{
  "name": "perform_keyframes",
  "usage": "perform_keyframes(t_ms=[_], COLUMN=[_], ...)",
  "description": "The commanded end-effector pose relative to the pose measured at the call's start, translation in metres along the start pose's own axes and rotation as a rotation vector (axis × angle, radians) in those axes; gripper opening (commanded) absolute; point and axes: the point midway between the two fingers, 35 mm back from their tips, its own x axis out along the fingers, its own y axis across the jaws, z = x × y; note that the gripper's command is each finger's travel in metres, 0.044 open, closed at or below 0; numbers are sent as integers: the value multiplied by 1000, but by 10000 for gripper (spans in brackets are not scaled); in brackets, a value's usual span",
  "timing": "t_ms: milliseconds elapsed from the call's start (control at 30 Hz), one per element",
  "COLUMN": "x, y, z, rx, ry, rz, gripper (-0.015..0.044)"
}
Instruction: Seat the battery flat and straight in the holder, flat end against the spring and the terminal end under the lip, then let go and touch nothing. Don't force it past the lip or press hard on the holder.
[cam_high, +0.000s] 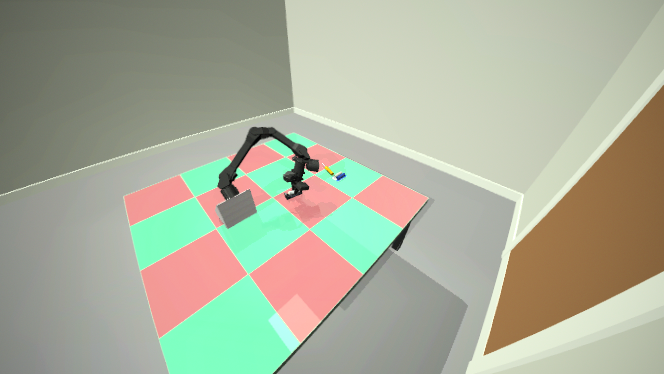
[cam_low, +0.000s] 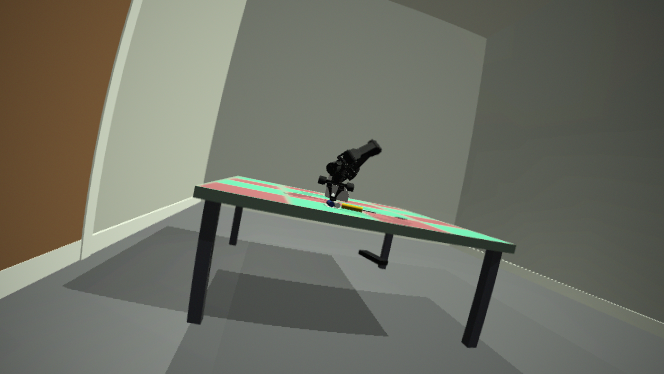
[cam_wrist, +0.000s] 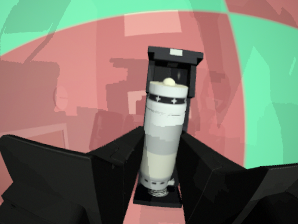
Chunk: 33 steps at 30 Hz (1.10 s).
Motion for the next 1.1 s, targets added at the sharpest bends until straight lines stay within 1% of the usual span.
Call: perform_keyframes(t_ms=[0,1067], x=[1,5], y=[2,0], z=[-6,0], rx=[-8,-3], ry=[34,158], rz=[5,10], gripper=[69,69])
